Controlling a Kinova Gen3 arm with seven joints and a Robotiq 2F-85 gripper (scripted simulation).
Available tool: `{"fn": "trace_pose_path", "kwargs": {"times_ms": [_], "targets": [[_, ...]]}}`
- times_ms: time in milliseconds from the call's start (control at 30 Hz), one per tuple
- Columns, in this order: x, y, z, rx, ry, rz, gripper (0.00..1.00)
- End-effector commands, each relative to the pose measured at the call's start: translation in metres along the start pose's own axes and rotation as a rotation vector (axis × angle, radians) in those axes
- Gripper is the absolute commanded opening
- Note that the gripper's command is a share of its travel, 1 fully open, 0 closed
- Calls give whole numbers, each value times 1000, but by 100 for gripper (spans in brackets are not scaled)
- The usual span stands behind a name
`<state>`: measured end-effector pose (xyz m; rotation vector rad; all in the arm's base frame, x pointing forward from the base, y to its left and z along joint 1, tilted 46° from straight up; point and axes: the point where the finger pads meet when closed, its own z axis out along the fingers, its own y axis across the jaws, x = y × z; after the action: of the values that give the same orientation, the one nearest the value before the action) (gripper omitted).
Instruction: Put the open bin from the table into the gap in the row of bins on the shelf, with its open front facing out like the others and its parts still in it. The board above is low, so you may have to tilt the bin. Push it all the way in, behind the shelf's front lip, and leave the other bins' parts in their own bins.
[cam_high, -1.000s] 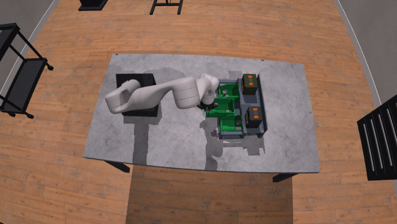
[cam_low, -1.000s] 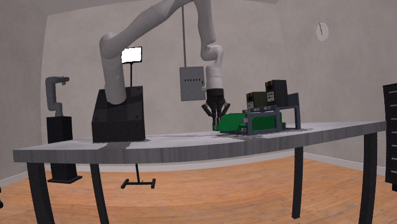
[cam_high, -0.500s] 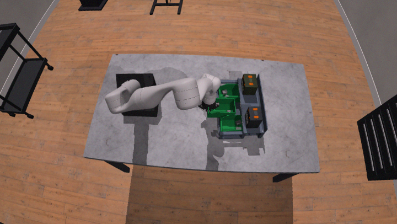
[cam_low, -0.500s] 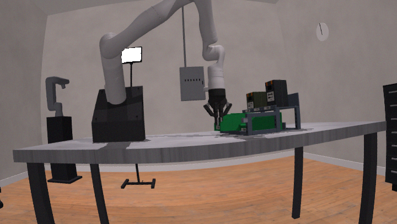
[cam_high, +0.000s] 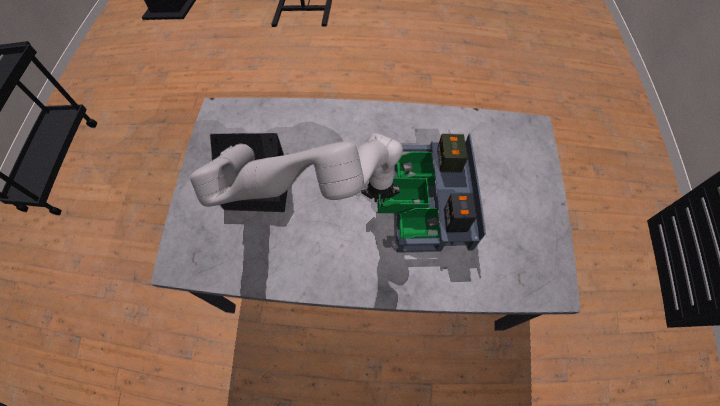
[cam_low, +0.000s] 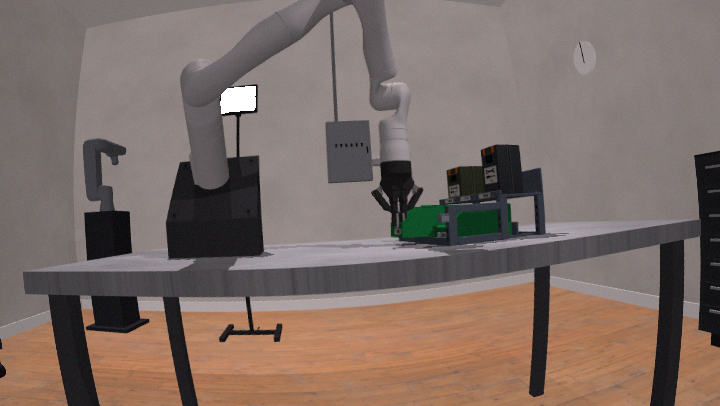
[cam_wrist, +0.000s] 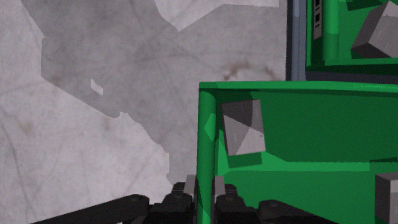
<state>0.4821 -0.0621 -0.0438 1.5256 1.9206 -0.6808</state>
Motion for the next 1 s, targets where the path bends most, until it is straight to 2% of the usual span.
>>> {"fn": "trace_pose_path", "kwargs": {"times_ms": [0,967], "targets": [[1,6,-2,-5,2,0,10],[0,17,-1,-3,1,0,10]]}}
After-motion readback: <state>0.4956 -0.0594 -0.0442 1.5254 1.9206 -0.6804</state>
